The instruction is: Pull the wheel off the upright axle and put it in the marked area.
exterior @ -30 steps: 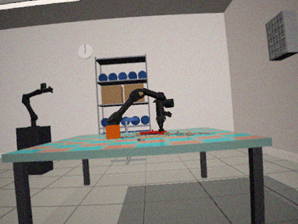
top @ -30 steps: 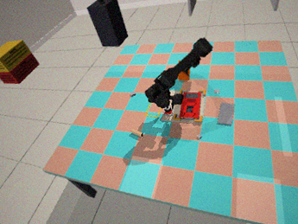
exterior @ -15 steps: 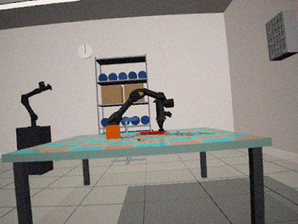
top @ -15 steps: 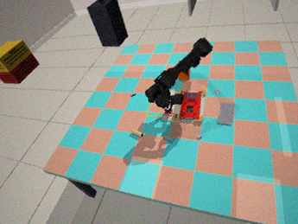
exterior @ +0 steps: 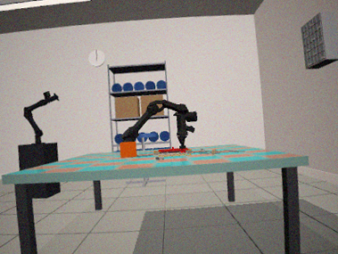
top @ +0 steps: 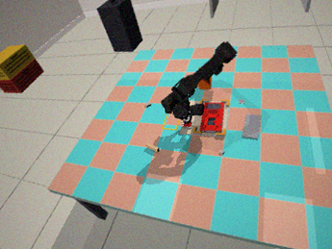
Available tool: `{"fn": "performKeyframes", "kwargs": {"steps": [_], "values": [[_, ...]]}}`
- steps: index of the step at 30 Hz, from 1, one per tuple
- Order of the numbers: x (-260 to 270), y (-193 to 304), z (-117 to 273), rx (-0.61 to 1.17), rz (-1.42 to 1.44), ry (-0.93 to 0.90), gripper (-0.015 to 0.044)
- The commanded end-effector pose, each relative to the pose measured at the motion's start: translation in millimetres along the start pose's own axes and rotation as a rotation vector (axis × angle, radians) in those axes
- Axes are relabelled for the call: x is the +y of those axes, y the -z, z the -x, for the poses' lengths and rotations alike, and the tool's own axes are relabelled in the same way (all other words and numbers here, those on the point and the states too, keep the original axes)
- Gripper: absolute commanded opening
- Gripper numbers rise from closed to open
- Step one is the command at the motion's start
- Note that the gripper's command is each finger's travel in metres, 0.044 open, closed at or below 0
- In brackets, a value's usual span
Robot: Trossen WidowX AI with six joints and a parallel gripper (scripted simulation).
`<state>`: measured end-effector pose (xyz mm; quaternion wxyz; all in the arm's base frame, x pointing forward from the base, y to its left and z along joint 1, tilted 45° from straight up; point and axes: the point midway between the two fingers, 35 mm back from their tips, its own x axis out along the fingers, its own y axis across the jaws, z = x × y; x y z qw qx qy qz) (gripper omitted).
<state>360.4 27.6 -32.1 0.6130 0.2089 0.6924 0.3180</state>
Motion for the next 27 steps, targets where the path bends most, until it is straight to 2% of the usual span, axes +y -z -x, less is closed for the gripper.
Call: {"fn": "performKeyframes", "kwargs": {"steps": [1, 27], "values": [[-0.1, -1.4, 3.1, -0.003, 0.007, 0.004, 0.0000], [-0.3, -1.6, 11.7, -0.003, 0.005, 0.003, 0.0000]]}}
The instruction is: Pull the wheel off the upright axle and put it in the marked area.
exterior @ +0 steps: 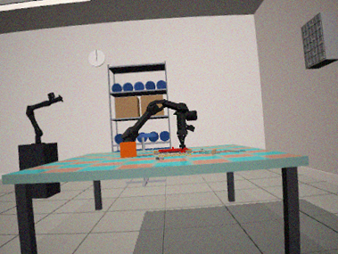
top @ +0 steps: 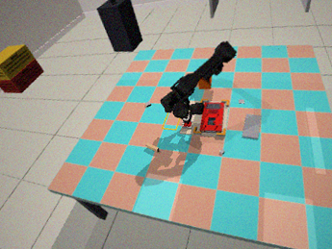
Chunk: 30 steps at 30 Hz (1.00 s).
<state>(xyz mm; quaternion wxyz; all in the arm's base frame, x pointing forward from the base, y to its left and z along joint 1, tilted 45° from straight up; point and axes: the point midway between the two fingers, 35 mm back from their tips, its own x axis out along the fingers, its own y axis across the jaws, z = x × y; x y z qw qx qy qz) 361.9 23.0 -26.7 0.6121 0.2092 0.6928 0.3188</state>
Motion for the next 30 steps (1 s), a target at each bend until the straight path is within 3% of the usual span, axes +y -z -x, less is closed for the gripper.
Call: {"fn": "performKeyframes", "kwargs": {"steps": [1, 30], "values": [[-0.7, -1.2, 4.7, -0.005, 0.004, 0.005, 0.0000], [-0.8, -1.1, 14.3, -0.005, 0.002, 0.004, 0.0000]]}}
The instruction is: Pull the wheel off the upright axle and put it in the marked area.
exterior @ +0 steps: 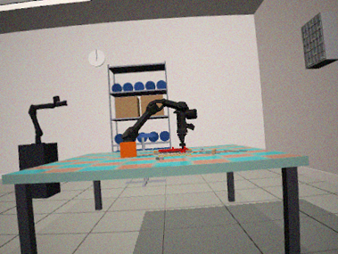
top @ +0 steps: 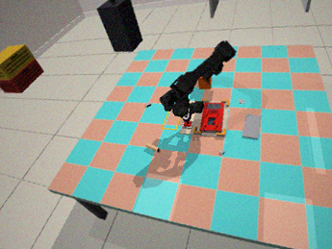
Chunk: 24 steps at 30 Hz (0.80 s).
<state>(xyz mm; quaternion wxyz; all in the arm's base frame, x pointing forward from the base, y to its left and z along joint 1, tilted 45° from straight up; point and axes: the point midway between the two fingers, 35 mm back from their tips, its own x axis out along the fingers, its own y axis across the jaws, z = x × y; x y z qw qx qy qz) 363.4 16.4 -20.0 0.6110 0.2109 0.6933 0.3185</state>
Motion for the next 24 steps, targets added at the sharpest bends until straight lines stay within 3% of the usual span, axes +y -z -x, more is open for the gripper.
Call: {"fn": "performKeyframes", "kwargs": {"steps": [1, 24], "values": [[-0.6, -1.2, 5.2, -0.006, 0.005, 0.006, 0.0000], [-0.6, -0.9, 12.7, -0.006, 0.003, 0.005, 0.0000]]}}
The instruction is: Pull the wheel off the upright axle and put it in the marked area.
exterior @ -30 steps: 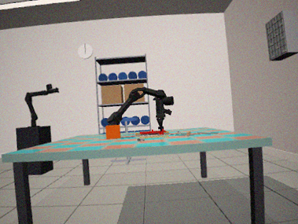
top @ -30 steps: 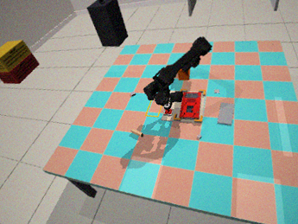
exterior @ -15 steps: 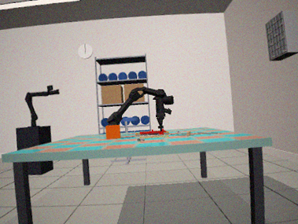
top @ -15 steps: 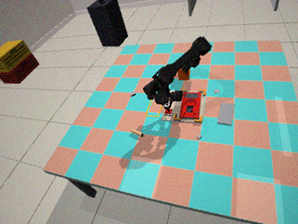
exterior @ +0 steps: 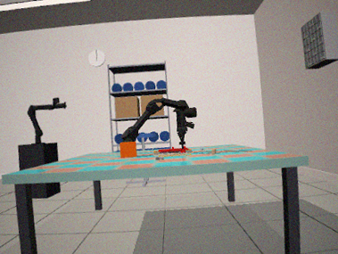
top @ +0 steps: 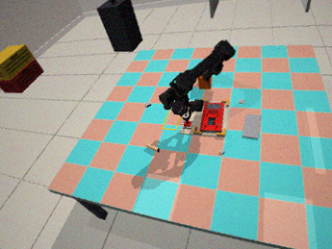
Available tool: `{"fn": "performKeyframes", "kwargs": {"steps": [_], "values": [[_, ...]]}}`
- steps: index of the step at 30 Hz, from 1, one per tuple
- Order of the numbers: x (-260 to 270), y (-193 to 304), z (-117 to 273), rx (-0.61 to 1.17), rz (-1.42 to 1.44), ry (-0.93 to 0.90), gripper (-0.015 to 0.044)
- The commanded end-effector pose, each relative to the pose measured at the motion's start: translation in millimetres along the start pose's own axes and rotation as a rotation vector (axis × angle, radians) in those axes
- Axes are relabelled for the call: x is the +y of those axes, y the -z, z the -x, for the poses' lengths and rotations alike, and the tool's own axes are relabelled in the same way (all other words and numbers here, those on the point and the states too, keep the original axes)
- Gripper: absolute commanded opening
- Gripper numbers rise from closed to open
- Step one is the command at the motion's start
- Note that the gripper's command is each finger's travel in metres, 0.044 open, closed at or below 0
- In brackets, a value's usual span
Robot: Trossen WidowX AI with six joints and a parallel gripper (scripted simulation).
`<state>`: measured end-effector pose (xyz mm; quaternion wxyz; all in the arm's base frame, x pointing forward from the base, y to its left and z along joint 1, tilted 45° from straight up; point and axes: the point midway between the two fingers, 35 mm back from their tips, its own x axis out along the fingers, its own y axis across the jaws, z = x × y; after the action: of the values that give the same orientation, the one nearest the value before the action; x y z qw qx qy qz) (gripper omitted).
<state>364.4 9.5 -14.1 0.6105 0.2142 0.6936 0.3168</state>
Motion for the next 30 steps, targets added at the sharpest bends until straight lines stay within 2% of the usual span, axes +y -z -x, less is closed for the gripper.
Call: {"fn": "performKeyframes", "kwargs": {"steps": [1, 19, 30], "values": [[0.2, -1.5, 3.9, -0.004, 0.010, 0.008, 0.0000], [0.2, -1.2, 10.9, -0.004, 0.009, 0.007, 0.0000], [0.2, 2.5, 42.7, -0.003, 0.008, 0.008, 0.0000]]}}
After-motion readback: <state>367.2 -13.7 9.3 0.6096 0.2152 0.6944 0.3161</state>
